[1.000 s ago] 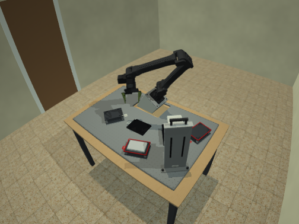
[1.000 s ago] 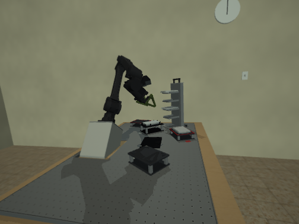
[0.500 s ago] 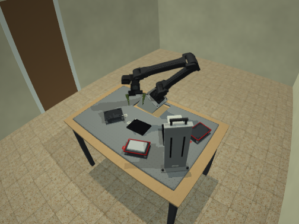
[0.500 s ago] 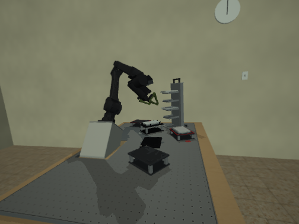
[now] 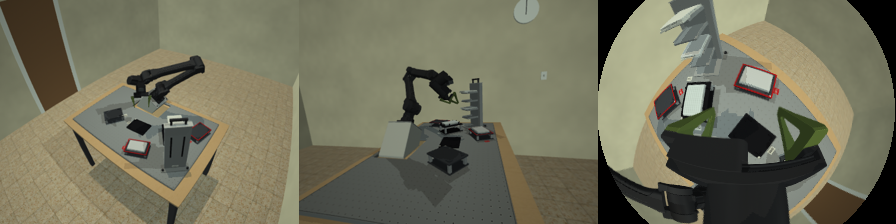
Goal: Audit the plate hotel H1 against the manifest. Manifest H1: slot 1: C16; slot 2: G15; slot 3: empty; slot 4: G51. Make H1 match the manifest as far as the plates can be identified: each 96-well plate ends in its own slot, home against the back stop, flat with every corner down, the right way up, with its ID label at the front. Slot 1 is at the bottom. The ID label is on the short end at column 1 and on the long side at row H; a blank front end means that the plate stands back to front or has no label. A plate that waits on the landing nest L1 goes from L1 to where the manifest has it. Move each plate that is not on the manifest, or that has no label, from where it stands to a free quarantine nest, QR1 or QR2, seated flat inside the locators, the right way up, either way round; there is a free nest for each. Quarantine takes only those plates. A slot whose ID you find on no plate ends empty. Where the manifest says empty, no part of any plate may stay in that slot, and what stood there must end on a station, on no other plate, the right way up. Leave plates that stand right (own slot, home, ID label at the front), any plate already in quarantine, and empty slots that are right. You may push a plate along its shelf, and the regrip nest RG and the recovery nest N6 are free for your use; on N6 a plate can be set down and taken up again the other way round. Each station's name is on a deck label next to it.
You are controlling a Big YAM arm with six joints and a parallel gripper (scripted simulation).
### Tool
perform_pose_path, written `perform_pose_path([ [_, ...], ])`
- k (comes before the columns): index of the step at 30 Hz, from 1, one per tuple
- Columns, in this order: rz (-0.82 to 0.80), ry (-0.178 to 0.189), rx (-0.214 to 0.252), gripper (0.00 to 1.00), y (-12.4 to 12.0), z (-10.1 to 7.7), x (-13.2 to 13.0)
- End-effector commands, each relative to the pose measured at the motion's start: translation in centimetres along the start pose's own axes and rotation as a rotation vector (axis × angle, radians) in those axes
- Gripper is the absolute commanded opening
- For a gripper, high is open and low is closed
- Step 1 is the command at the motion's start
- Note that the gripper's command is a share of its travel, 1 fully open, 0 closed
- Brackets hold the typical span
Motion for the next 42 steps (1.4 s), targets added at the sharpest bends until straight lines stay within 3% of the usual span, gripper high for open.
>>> perform_pose_path([
  [1,0.046,0.008,0.002,1.00,0.2,0.6,0.6],
  [42,0.053,0.009,-0.010,1.00,7.0,3.7,10.6],
])
Point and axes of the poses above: the point where the finger pads meet when closed, its own z axis out along the fingers, its own x axis across the jaws, y = z × x, the point moved 5 cm from there along -z, back along the fingers, and after that the axes turned 15 degrees about -z, right-handed, at the moved point
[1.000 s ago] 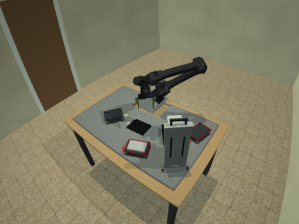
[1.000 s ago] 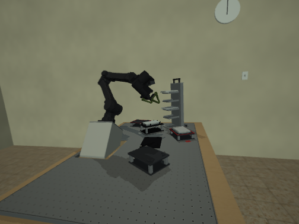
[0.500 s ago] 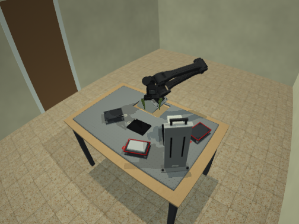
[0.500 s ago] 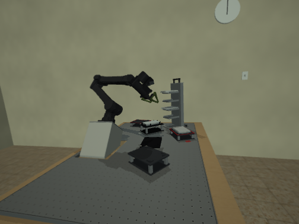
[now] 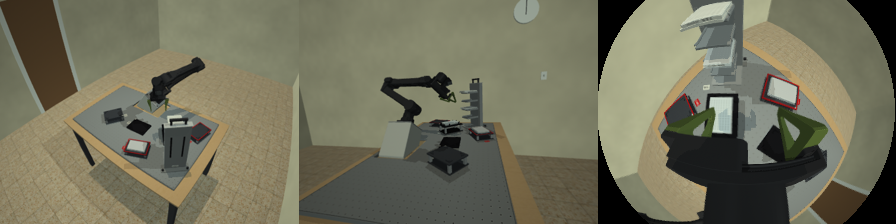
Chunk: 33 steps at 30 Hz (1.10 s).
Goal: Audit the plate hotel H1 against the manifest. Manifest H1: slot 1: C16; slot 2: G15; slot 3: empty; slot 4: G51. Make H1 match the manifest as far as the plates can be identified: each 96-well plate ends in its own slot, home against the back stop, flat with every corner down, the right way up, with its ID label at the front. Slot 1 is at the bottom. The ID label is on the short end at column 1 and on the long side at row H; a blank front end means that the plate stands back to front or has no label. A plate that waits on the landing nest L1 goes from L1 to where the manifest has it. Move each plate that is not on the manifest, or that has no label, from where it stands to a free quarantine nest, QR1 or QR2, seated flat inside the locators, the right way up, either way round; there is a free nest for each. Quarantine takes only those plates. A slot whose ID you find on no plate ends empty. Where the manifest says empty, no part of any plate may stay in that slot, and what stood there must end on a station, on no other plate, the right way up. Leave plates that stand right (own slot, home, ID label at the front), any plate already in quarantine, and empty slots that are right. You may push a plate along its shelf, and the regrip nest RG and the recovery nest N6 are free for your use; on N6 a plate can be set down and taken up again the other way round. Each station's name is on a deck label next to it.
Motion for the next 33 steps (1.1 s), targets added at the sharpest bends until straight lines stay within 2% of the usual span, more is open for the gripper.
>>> perform_pose_path([
  [1,0.028,0.014,-0.008,1.00,0.3,0.2,1.3],
  [20,0.043,0.017,-0.002,1.00,2.1,0.5,6.6],
  [23,0.014,0.014,-0.036,1.00,4.7,-0.2,7.9],
  [28,0.007,0.014,-0.049,1.00,5.7,-0.4,8.9],
  [29,0.007,0.014,-0.049,1.00,5.7,-0.4,8.9],
  [30,0.013,0.015,-0.044,1.00,4.3,0.5,8.6],
  [31,0.032,0.017,-0.019,1.00,2.8,1.2,8.4],
  [33,0.035,0.017,-0.016,1.00,2.3,1.8,8.5],
])
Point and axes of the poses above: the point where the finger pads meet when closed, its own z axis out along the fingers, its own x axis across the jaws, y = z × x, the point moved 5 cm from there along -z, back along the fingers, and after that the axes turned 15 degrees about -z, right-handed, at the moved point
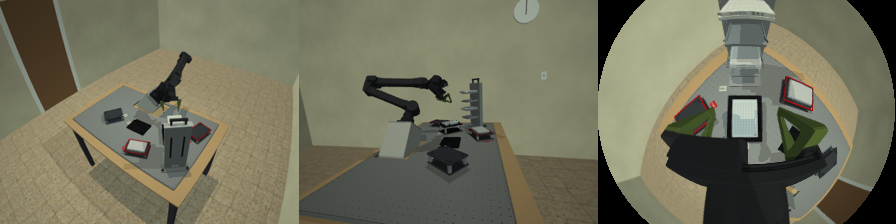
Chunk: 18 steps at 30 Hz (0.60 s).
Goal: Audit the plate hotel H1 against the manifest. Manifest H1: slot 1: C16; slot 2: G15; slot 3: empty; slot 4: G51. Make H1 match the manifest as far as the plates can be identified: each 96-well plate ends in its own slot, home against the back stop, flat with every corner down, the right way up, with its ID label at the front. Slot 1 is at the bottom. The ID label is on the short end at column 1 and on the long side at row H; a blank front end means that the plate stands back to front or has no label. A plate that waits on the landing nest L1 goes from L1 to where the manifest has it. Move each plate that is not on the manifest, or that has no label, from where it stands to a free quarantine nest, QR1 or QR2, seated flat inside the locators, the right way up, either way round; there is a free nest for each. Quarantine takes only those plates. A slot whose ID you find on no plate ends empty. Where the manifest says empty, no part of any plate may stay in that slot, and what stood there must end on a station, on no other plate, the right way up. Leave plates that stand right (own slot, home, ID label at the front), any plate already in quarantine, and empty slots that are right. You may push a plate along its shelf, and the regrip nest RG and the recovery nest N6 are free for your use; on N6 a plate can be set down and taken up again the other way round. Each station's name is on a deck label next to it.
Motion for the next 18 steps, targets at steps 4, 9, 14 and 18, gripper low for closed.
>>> perform_pose_path([
  [4,0.015,0.020,-0.010,1.00,-1.2,1.6,0.7],
  [9,0.016,0.020,-0.011,1.00,-1.9,2.3,0.9],
  [14,0.017,0.021,-0.012,1.00,-3.0,3.5,1.2],
  [18,0.018,0.021,-0.012,1.00,-3.9,4.4,1.5],
])
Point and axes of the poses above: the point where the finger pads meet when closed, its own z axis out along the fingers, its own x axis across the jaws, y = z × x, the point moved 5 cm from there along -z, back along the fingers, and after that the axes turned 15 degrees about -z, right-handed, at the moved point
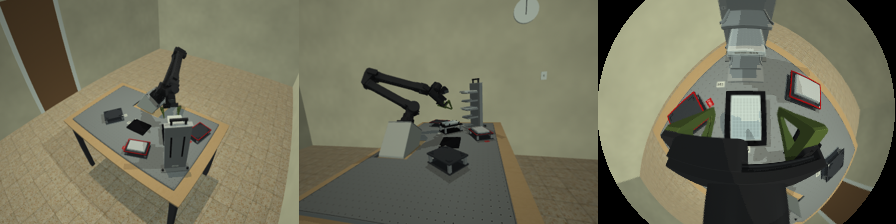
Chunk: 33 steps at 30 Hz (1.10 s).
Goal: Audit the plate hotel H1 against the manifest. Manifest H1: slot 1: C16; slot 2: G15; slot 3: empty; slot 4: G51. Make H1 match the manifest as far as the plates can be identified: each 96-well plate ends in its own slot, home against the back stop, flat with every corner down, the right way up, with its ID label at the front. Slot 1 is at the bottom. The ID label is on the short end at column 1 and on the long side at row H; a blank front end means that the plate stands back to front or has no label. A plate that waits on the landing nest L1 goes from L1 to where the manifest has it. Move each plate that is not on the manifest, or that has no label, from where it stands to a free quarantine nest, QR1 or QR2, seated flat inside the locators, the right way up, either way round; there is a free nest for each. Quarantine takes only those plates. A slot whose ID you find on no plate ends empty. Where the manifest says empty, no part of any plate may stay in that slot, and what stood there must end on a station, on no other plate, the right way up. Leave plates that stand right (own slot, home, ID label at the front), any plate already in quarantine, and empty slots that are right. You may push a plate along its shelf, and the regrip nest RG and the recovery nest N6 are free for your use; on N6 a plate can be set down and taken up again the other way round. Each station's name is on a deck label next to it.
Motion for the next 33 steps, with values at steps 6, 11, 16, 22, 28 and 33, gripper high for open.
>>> perform_pose_path([
  [6,0.014,0.018,-0.009,1.00,-2.0,2.1,0.8],
  [11,0.014,0.018,-0.009,1.00,-2.7,2.7,1.0],
  [16,0.008,0.020,-0.029,1.00,-2.2,2.4,1.1],
  [22,0.006,0.018,-0.020,1.00,-2.4,2.5,1.0],
  [28,0.006,0.018,-0.020,1.00,-2.4,2.5,1.0],
  [33,0.006,0.018,-0.020,1.00,-2.4,2.5,1.0],
])
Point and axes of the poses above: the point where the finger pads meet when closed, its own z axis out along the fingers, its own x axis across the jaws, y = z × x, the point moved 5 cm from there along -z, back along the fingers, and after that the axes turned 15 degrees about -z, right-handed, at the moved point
